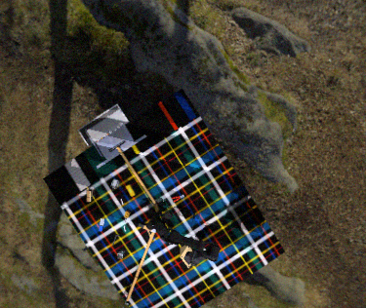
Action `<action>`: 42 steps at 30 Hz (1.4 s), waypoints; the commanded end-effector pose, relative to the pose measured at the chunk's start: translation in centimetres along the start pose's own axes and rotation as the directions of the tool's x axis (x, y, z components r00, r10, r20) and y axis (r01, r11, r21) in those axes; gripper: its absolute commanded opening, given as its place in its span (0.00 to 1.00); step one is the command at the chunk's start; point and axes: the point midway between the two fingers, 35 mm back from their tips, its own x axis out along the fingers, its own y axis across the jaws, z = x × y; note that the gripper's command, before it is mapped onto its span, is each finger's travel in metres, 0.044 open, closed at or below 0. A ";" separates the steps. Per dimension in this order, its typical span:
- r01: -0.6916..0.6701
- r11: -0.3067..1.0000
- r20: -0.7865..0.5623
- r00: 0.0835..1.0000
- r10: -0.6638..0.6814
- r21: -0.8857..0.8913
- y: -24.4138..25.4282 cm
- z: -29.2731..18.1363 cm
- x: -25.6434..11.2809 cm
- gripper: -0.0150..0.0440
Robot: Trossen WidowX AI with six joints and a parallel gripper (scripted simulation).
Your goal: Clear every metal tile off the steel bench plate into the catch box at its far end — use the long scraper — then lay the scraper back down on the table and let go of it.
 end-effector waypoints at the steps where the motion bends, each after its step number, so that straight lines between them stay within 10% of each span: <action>1: -0.002 1.000 0.011 1.000 0.002 0.007 -0.1 0.8 0.2 0.25; 42: -0.001 1.000 0.014 1.000 0.001 0.010 0.1 6.4 4.2 0.25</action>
